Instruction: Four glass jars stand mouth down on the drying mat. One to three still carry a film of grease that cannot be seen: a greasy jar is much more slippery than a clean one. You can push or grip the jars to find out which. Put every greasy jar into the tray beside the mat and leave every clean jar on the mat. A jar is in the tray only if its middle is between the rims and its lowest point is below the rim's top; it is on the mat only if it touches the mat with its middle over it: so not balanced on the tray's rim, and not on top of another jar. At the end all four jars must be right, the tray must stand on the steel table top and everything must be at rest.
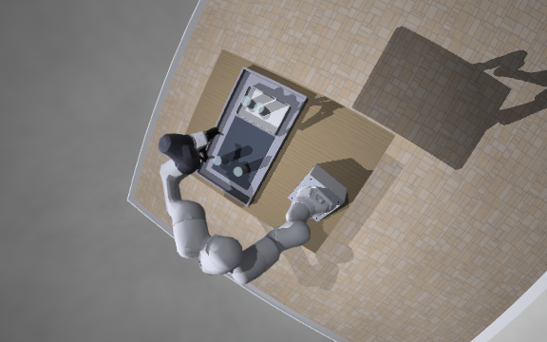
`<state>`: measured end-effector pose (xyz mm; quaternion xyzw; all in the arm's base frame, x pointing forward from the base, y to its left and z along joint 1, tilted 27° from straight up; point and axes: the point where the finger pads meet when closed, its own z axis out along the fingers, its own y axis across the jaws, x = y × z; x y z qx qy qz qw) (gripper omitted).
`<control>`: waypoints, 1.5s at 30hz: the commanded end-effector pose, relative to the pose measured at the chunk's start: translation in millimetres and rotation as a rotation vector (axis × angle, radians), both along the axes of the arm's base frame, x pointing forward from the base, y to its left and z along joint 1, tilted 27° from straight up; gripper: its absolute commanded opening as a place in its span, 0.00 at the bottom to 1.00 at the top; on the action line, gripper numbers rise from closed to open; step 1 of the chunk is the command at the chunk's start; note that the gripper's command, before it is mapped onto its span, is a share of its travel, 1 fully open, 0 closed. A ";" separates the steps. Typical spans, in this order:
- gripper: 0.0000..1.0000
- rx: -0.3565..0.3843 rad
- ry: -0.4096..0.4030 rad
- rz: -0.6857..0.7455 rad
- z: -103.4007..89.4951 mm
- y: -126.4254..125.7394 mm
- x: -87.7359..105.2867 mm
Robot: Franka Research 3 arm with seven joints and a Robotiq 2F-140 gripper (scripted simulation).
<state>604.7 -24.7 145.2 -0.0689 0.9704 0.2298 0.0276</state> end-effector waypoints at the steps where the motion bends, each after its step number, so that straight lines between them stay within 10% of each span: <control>1: 1.00 -0.003 0.015 -0.058 13.8 26.3 1.2; 15: 1.00 -0.003 0.015 -0.058 50.1 100.0 -6.7; 28: 1.00 -0.003 0.015 -0.058 -10.5 130.1 -4.3; 45: 1.00 -0.003 0.015 -0.058 -14.1 131.9 -4.2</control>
